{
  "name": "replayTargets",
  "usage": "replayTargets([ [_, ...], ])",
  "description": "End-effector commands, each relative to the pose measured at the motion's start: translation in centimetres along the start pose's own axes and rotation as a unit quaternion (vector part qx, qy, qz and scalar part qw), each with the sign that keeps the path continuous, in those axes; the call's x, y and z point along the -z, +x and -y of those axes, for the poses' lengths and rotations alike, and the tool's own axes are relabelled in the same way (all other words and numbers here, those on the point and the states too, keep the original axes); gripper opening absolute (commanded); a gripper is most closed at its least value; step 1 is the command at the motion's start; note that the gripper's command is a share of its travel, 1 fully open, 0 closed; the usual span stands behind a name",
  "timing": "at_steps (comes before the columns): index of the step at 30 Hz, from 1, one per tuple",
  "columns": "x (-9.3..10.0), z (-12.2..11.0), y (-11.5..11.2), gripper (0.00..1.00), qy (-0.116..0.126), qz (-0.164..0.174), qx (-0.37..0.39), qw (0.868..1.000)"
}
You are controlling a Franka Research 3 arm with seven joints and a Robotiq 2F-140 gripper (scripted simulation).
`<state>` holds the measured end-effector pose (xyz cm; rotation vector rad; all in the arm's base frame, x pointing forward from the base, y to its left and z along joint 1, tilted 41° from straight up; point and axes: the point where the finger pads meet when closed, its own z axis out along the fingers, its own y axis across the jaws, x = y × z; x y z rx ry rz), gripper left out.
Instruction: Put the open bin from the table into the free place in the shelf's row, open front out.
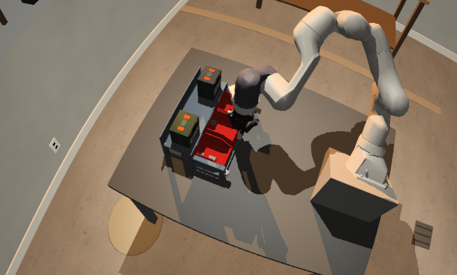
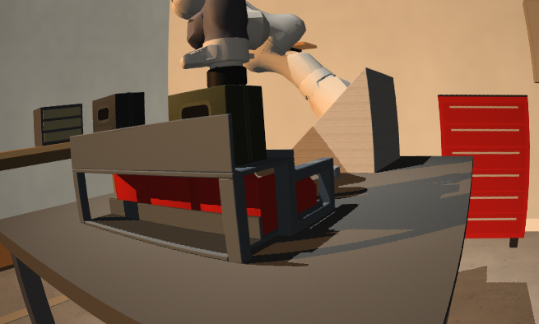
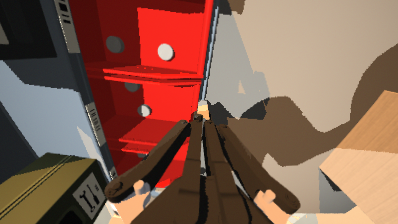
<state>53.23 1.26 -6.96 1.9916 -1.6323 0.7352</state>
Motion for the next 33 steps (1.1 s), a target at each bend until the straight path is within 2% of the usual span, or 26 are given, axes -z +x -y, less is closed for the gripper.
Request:
replayTargets([
  [1, 0.0, 0.1, 0.0, 0.0, 0.0, 0.0, 0.002, 1.0],
  [17, 0.1, 0.0, 0.0, 0.0, 0.0, 0.0, 0.002, 1.0],
  [33, 1.6, -1.4, 0.0, 0.0, 0.0, 0.0, 0.002, 1.0],
])
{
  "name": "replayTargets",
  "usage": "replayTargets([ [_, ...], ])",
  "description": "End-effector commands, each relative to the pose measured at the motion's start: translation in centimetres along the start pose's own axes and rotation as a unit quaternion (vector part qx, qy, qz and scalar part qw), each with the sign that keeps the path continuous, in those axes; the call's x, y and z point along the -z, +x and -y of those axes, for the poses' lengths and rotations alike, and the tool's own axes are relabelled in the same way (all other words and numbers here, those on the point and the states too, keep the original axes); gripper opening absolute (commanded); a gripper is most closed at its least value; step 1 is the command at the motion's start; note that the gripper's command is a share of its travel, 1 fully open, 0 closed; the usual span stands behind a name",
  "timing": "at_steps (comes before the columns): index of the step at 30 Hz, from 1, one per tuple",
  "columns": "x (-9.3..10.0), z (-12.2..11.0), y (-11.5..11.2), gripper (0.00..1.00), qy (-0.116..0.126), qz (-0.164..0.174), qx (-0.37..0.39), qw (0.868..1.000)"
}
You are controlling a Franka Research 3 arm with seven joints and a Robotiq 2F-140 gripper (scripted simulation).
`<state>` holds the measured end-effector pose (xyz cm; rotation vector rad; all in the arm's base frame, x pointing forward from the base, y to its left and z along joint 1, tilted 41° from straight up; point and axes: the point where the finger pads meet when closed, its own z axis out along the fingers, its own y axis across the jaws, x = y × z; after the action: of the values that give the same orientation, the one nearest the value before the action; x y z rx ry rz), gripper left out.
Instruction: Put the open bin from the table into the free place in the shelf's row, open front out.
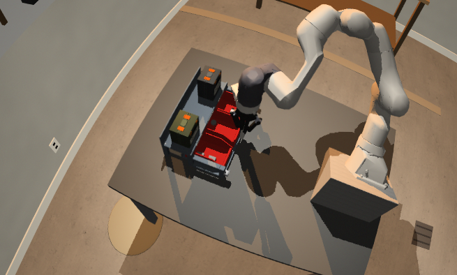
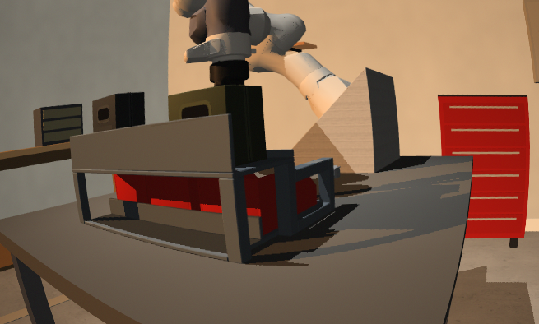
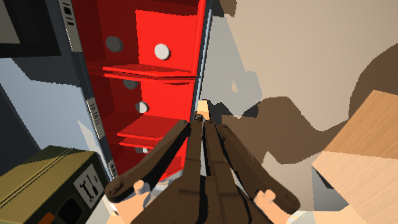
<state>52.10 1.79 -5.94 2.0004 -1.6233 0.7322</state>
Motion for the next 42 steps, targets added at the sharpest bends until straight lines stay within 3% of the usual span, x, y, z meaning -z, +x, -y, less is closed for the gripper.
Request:
replayTargets([
  [1, 0.4, -0.5, -0.1, 0.0, -0.001, -0.001, -0.003, 1.0],
  [19, 1.2, -0.8, -0.1, 0.0, -0.001, -0.001, -0.003, 1.0],
  [42, 6.7, -0.8, -0.1, 0.0, -0.001, -0.001, -0.003, 1.0],
])
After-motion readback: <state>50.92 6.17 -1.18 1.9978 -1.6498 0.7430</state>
